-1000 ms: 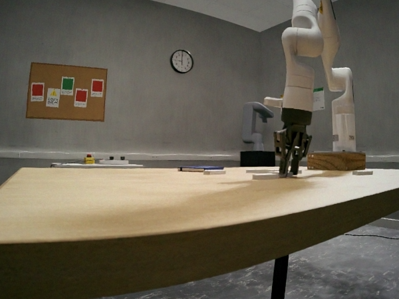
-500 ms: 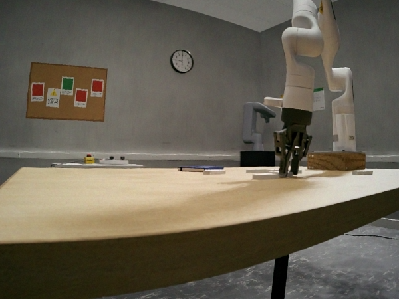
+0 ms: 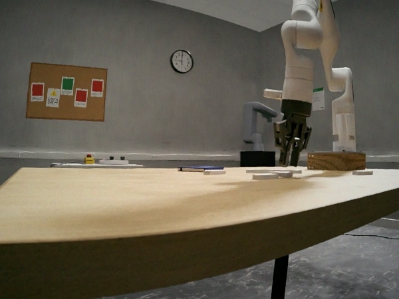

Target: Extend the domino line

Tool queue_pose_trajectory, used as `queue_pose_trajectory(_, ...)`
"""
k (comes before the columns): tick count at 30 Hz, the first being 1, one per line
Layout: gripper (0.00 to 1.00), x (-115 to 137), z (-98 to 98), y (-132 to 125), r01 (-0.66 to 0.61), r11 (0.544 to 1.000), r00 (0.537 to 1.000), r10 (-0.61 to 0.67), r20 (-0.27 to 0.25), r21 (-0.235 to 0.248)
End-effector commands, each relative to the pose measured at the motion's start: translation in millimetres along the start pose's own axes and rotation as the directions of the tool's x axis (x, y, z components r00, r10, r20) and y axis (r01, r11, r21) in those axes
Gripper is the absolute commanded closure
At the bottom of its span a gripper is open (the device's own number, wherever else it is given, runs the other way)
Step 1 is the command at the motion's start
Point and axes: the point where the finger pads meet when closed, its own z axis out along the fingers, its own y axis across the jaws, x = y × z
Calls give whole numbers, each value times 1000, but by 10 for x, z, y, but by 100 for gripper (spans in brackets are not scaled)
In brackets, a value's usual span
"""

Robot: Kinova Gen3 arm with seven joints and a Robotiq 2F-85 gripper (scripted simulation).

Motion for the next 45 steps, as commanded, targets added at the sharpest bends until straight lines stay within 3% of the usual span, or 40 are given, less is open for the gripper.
queue_pose_trajectory(1,51,9,-59,-5,0,1000,1000,0,0,1)
queue_pose_trajectory(28,51,26,-153,-5,0,1000,1000,0,23,1)
queue_pose_trajectory(45,51,54,-317,-5,0,1000,995,0,95,1)
